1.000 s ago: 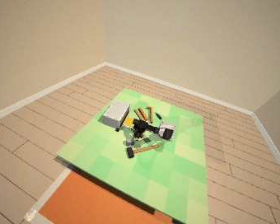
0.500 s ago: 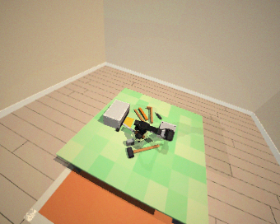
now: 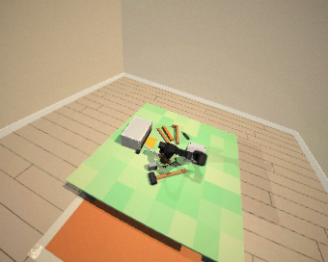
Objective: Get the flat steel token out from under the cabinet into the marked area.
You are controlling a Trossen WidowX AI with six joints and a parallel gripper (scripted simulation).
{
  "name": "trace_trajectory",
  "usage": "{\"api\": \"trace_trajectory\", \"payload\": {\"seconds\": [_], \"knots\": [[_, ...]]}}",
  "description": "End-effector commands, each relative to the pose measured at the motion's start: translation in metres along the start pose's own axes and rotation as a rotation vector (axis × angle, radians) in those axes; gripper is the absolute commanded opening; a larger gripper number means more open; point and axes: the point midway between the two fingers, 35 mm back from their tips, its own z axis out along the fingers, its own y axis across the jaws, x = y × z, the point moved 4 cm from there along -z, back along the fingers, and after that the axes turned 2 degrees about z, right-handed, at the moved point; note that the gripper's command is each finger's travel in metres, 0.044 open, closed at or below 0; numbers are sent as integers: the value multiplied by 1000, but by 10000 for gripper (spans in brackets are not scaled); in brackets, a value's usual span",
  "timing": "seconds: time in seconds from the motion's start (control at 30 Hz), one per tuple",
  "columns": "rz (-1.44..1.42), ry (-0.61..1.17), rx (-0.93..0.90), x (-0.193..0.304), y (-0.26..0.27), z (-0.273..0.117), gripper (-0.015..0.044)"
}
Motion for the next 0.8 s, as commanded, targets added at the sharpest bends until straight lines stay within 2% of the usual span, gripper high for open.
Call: {"api": "trace_trajectory", "payload": {"seconds": [0.0, 0.77], "knots": [[8, 3, 0, 6, -1, 1, 0], [-34, 1, 1, 10, -9, -1, 0]]}}
